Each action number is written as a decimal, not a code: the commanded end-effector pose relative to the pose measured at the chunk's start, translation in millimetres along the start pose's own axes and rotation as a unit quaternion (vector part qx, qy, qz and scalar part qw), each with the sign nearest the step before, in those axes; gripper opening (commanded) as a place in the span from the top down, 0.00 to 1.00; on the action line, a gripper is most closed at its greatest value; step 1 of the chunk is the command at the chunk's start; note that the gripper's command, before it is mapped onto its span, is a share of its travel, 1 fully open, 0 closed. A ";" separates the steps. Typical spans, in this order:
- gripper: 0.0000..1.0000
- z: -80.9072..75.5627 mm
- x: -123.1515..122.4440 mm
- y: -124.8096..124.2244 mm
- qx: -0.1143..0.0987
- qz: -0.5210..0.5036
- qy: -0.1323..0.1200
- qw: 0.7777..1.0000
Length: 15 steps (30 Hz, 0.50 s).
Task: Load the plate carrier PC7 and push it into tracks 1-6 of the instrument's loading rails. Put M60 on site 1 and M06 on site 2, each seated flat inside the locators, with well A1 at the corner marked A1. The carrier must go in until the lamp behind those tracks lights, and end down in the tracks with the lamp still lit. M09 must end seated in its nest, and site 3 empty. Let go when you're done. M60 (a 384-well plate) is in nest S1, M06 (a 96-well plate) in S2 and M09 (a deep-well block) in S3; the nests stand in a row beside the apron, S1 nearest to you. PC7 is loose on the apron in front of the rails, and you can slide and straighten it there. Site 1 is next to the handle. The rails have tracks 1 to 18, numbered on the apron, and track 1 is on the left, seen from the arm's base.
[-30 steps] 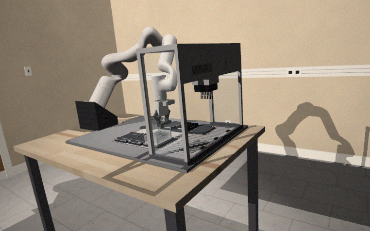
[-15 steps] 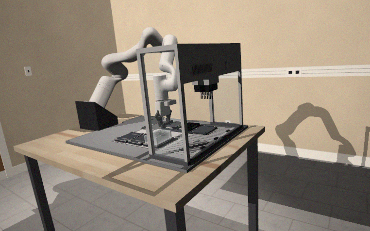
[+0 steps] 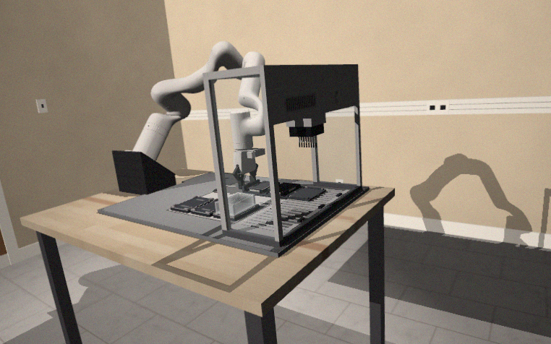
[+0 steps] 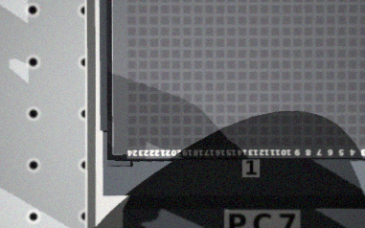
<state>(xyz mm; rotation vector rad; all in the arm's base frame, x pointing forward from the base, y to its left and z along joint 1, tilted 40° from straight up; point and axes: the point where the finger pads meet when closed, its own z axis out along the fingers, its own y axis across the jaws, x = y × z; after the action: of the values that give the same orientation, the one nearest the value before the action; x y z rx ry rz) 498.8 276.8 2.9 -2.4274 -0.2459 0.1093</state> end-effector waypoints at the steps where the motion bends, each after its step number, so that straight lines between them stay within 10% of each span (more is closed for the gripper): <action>1: 0.18 -0.8 5.9 -0.1 0.000 0.000 0.001 1.000; 15: 0.18 -0.8 18.0 -0.1 0.000 0.000 0.001 1.000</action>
<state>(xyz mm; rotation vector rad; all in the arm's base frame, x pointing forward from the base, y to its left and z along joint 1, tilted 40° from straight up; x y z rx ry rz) 511.5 279.5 2.7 -2.4273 -0.2459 0.1094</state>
